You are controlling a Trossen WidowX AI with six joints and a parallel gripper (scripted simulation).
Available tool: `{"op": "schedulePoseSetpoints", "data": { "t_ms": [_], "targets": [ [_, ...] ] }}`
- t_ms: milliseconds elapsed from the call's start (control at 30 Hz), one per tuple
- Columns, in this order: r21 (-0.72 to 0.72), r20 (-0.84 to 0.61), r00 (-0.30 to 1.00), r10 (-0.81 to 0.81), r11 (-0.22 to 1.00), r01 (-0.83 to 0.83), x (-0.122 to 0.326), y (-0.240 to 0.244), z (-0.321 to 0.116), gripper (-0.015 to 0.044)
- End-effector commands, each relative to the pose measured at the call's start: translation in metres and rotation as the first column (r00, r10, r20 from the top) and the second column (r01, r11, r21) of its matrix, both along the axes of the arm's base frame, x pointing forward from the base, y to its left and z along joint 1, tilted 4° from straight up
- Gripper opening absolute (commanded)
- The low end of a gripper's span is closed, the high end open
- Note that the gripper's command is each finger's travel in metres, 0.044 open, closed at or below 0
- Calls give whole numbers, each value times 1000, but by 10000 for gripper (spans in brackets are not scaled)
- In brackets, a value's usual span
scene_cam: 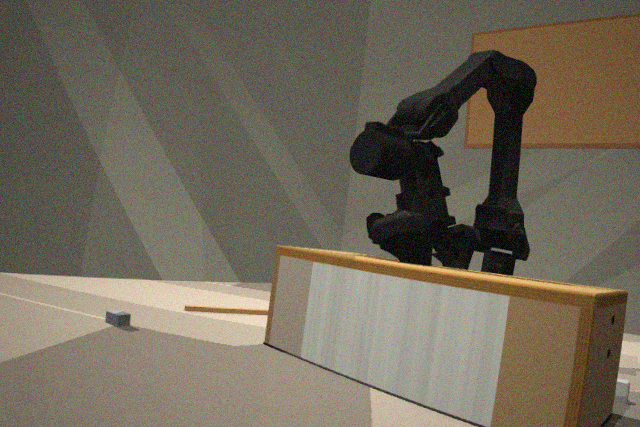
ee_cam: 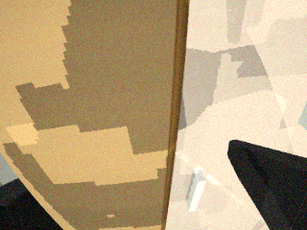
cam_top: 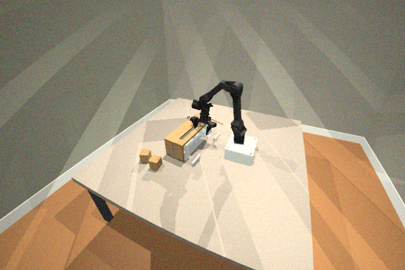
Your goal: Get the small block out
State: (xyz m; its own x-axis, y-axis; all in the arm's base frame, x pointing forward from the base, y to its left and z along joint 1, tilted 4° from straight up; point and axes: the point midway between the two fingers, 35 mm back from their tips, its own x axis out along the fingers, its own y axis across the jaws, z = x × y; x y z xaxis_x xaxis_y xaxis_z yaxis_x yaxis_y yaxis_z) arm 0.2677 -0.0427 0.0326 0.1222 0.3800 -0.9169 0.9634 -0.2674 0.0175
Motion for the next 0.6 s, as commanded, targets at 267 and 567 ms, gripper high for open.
{"op": "schedulePoseSetpoints", "data": {
  "t_ms": [267,567],
  "targets": [
    [3,1,1000,-2,1000,2,7,25,2,400],
    [4,1,1000,-2,1000,2,12,42,3,400]
  ]
}}
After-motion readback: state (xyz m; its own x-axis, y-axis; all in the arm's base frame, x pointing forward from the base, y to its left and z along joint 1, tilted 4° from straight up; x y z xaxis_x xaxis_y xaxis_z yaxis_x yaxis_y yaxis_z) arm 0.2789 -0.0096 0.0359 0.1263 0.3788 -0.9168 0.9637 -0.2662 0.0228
